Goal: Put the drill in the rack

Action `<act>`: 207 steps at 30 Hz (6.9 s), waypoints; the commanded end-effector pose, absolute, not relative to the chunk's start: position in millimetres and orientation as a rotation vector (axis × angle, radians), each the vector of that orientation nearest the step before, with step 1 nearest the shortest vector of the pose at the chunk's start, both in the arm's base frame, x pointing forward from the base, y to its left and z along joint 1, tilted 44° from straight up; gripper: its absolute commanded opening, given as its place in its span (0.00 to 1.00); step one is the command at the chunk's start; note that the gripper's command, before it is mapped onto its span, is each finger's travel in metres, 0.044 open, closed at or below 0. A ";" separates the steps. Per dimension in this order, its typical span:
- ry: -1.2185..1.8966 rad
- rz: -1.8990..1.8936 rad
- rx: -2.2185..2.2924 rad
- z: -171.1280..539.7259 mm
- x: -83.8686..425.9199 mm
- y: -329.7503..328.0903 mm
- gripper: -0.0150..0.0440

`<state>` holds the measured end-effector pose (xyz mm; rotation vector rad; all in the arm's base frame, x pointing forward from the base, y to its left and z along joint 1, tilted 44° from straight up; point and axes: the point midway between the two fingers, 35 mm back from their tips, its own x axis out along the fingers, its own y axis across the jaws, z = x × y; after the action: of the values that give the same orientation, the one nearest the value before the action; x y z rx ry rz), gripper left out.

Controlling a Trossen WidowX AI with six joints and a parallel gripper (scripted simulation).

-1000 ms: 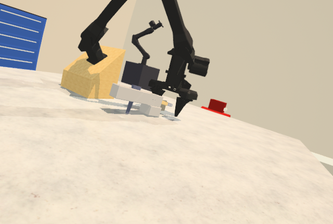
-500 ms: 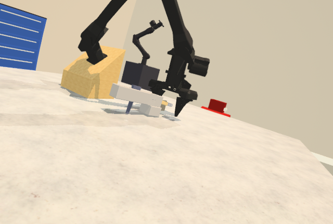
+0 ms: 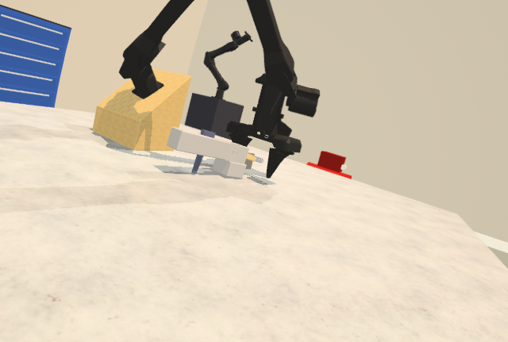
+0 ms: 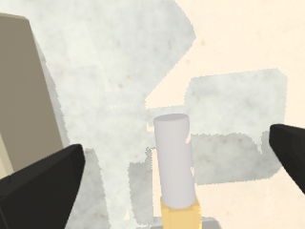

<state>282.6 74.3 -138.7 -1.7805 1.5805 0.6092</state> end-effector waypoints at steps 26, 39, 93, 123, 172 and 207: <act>1.590 0.610 -1.787 -138.5 281.5 71.2 1.00; 1.590 0.610 -1.787 -138.5 281.5 71.2 1.00; 1.589 0.611 -1.786 -153.8 283.0 89.6 0.25; 1.587 0.611 -1.784 -183.1 286.1 117.9 0.25; 1.586 0.613 -1.783 -162.4 283.7 141.4 0.25; 1.586 0.616 -1.781 -161.6 245.0 155.5 0.25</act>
<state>251.0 154.6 -160.3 -1.7864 1.5843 0.6150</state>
